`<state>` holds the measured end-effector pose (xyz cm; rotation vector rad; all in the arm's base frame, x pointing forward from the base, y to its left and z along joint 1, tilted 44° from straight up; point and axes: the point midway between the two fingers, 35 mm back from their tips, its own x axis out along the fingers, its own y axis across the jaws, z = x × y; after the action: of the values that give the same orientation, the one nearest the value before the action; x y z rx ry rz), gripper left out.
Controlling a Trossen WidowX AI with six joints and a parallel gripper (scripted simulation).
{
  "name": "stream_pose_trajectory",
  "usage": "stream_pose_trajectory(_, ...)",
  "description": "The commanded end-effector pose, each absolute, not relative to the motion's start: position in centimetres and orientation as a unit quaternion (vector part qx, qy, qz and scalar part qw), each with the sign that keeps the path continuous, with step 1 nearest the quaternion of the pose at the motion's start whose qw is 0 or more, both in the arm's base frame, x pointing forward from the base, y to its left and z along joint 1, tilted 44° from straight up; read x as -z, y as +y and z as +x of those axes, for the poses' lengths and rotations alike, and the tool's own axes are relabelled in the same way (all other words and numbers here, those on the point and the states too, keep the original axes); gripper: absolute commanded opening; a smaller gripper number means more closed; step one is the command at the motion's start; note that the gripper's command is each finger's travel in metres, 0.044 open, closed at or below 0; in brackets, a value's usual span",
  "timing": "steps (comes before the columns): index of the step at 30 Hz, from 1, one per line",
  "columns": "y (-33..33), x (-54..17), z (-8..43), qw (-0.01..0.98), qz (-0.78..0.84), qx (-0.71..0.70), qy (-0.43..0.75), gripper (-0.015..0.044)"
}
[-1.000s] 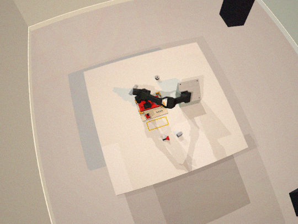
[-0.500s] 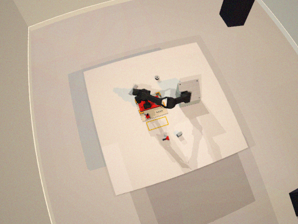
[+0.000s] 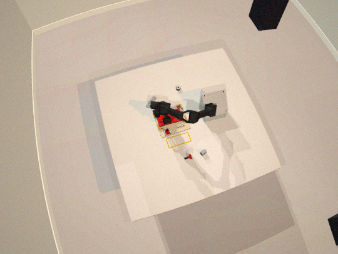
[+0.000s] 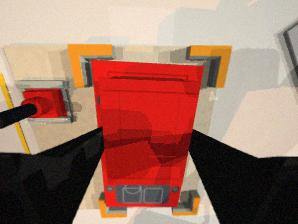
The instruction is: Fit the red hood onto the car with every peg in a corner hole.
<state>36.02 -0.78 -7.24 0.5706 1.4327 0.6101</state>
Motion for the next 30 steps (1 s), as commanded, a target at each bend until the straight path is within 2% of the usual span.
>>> stream_pose_trajectory(1, -0.58, 7.42, 35.99, 0.675, 0.257, -0.271, 0.637, 0.0000)
stream_pose_trajectory(25, -0.14, 7.89, 36.07, 0.675, 0.253, -0.272, 0.637, 0.0000)
stream_pose_trajectory(30, -0.10, 7.95, 36.07, 0.675, 0.253, -0.272, 0.637, 0.0131)
